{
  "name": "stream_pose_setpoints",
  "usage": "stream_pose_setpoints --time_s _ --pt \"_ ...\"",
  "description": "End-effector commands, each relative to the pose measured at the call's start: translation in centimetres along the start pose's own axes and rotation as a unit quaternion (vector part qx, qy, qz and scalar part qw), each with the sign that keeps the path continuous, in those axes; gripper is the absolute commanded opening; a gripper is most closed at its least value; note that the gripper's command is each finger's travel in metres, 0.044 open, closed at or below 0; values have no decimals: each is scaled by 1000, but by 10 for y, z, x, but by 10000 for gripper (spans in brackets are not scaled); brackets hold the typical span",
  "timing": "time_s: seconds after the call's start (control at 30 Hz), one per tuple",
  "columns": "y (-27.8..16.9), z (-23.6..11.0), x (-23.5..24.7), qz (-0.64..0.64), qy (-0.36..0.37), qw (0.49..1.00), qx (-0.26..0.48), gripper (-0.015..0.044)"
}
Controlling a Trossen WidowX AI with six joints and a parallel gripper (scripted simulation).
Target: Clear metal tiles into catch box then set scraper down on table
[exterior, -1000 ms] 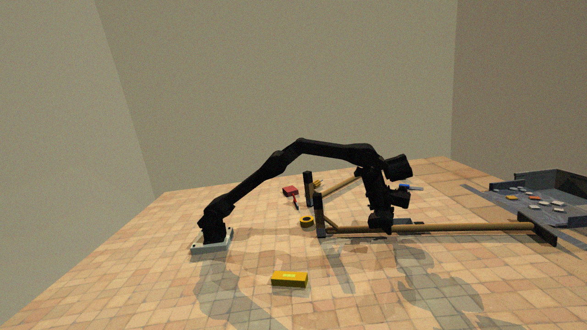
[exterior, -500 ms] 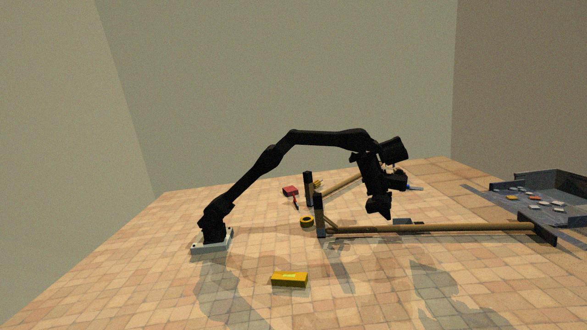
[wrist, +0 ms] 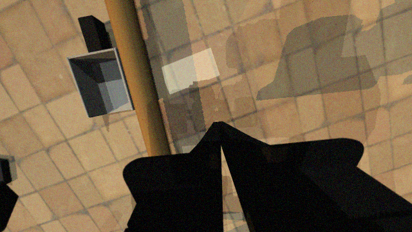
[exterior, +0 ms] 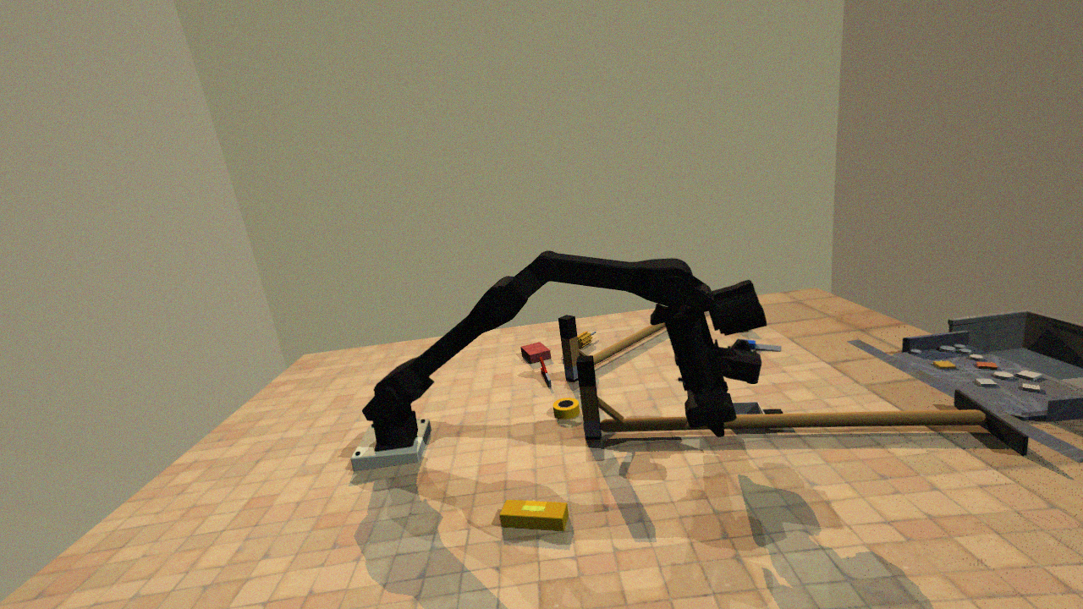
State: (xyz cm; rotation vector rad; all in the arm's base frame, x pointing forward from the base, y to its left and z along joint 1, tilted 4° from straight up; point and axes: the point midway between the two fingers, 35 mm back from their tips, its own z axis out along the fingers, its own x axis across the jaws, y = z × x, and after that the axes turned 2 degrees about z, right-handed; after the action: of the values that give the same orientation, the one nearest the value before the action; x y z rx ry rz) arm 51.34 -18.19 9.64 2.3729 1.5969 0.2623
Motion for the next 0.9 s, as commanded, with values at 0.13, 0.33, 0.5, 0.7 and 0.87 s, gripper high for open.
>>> stream_pose_setpoints --time_s 0.13,0.33,0.5,0.7,0.87 --pt "2 5 3 -8 4 1000 -4 0" --pt "2 20 3 -8 4 1000 -2 0" --pt "2 22 5 -8 4 1000 -1 0" --pt "2 23 11 -8 4 1000 -1 0" --pt "1 23 16 -8 4 1000 -1 0"
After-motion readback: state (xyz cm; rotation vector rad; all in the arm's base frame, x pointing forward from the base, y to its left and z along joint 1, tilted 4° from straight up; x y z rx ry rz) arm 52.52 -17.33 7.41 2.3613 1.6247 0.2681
